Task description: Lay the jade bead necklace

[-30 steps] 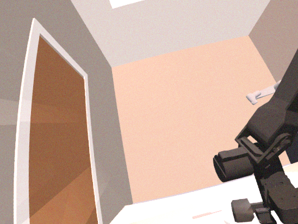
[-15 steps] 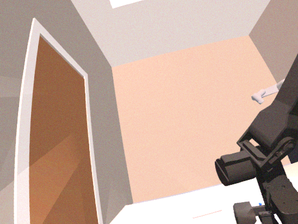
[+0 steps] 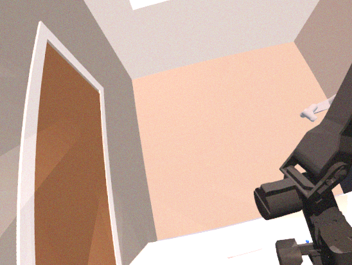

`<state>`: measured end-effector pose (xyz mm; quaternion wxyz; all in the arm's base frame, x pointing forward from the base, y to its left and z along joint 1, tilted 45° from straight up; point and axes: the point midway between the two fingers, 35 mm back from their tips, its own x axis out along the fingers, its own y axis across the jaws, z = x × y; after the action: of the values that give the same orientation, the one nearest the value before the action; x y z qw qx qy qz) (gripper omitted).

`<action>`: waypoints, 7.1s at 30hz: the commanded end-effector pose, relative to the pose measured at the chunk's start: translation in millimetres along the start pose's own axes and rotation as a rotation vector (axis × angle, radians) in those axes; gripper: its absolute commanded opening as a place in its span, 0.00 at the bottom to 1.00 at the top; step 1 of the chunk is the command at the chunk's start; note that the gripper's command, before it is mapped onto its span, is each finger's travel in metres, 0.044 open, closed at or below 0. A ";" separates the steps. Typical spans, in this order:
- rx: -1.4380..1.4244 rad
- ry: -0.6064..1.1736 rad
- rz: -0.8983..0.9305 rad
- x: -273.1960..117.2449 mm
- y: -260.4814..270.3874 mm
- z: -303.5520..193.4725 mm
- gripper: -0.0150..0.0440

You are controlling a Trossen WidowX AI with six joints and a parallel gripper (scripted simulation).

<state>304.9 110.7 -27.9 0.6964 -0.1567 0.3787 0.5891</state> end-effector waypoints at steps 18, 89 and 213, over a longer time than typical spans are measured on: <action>0.009 0.002 0.004 -6.0 1.8 -1.6 0.25; 0.814 0.006 0.002 -38.9 20.4 -15.5 0.51; 0.808 0.001 -0.003 -10.9 15.8 -12.6 0.39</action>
<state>284.2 101.1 -27.7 0.7033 0.1292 0.5797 0.3908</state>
